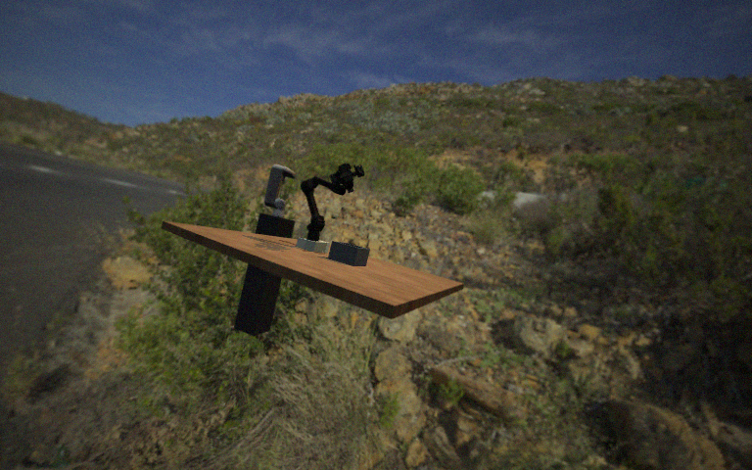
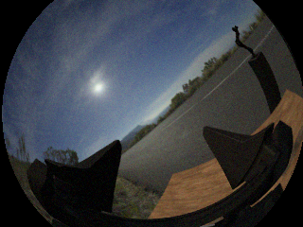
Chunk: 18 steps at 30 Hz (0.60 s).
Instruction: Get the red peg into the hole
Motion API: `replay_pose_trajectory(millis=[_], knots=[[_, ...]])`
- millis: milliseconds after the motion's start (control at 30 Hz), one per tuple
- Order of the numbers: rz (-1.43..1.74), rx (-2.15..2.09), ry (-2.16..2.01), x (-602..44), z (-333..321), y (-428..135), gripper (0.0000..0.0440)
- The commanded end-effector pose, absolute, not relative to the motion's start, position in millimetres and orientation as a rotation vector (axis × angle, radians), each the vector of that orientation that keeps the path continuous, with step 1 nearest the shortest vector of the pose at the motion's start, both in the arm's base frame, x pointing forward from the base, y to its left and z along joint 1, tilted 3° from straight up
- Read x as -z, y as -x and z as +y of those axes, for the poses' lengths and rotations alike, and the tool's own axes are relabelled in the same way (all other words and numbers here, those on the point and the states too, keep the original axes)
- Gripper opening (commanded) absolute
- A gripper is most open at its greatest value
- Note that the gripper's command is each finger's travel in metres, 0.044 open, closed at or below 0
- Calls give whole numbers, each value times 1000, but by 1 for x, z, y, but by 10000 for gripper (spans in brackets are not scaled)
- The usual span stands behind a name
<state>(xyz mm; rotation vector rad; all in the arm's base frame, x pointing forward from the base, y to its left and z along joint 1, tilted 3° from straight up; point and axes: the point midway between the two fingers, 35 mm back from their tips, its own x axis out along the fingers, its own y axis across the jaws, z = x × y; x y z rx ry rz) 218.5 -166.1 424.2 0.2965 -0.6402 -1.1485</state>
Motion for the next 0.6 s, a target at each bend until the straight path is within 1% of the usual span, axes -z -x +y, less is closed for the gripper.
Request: replay_pose_trajectory(millis=[0,300,567], knots=[[-552,1066,-290,-415,-154,-247,440],[-302,867,-279,-375,-113,-309,440],[-67,707,-285,-327,-70,-344,440]])
